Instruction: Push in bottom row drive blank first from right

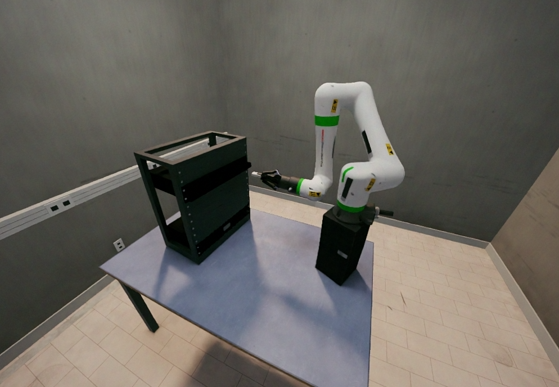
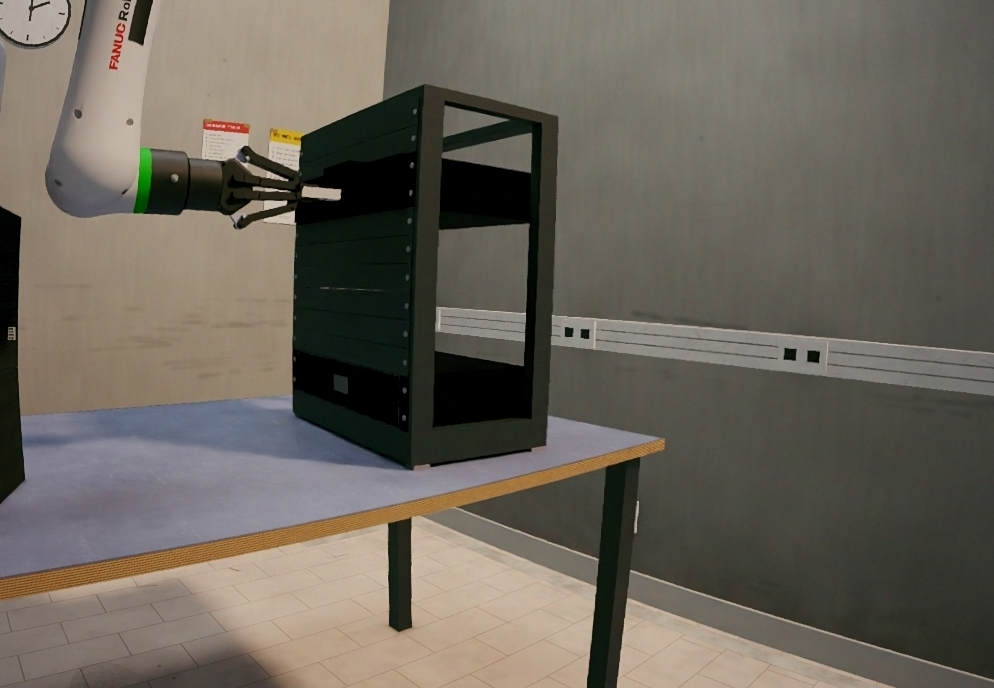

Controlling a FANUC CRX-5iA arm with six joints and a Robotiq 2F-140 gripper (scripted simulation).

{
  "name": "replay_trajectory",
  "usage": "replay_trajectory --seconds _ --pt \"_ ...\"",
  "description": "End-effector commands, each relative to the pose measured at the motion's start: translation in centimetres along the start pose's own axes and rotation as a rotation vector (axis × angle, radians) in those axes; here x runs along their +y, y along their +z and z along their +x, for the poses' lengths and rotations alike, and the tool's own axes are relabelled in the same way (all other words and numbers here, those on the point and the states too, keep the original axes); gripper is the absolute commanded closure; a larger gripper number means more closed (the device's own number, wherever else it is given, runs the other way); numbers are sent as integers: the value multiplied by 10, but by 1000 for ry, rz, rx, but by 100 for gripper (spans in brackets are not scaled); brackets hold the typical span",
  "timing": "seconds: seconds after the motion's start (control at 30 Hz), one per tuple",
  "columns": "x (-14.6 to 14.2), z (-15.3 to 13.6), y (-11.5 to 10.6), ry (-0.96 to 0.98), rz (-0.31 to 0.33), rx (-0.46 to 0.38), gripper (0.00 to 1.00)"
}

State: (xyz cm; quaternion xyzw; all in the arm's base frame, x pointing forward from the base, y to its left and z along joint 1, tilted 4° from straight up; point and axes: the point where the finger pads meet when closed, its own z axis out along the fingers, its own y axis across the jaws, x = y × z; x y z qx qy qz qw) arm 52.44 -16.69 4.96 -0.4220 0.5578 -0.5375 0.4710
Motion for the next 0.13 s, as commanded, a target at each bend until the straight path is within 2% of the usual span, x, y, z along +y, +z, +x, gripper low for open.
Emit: replay_trajectory --seconds 0.0,0.1 --pt "-1 0 0 0 1 0 90" --pt "-1 0 0 0 1 0 90"
